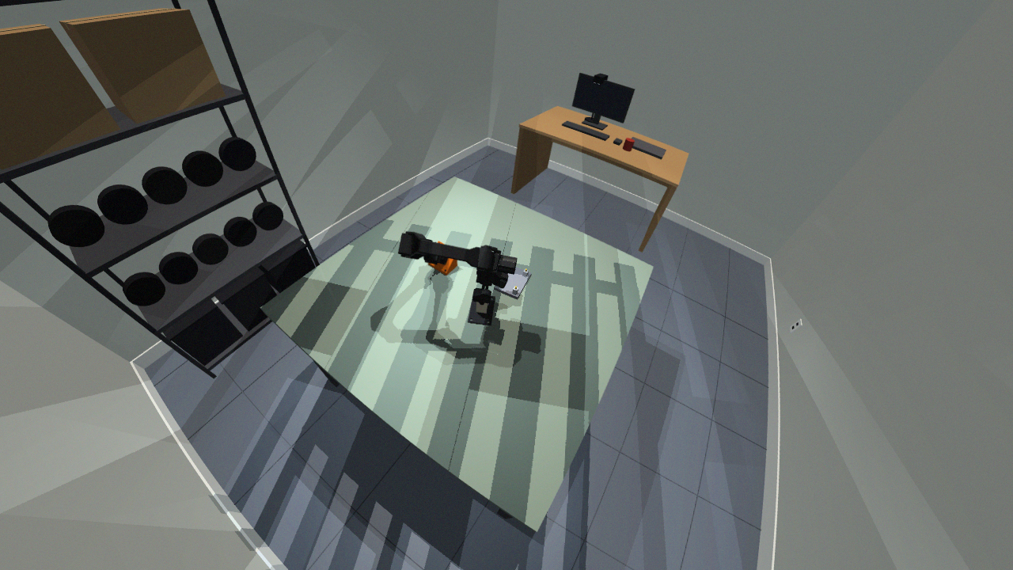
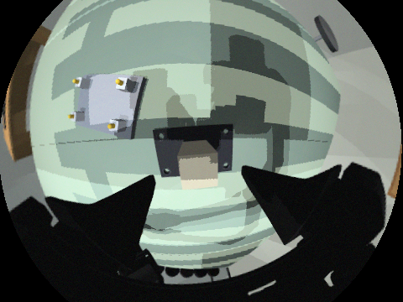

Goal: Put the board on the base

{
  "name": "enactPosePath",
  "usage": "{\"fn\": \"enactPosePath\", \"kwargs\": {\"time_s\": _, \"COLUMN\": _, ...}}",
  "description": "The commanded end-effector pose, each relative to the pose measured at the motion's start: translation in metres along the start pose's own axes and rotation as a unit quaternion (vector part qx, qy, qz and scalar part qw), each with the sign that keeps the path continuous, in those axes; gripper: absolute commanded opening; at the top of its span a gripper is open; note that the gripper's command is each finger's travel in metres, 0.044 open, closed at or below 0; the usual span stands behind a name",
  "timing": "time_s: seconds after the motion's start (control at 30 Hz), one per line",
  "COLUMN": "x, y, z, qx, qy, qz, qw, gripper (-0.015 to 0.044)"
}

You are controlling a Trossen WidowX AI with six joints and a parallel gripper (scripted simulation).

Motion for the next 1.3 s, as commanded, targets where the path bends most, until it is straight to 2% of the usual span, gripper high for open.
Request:
{"fn": "enactPosePath", "kwargs": {"time_s": 0.0, "x": 0.007, "y": 0.000, "z": -0.001, "qx": 0.000, "qy": 0.002, "qz": 0.002, "qw": 1.000, "gripper": 0.0440}}
{"fn": "enactPosePath", "kwargs": {"time_s": 1.13, "x": 0.060, "y": 0.002, "z": -0.001, "qx": 0.000, "qy": 0.003, "qz": 0.003, "qw": 1.000, "gripper": 0.0440}}
{"fn": "enactPosePath", "kwargs": {"time_s": 1.27, "x": 0.060, "y": 0.002, "z": -0.001, "qx": 0.000, "qy": 0.003, "qz": 0.003, "qw": 1.000, "gripper": 0.0335}}
Point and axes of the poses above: the point midway between the two fingers, 35 mm back from their tips, its own x axis out along the fingers, its own z axis across the jaws, y = z × x, the point moved 3 cm from there along -x, back along the fingers, and after that the axes turned 4 degrees about -x, right-handed, at the moved point
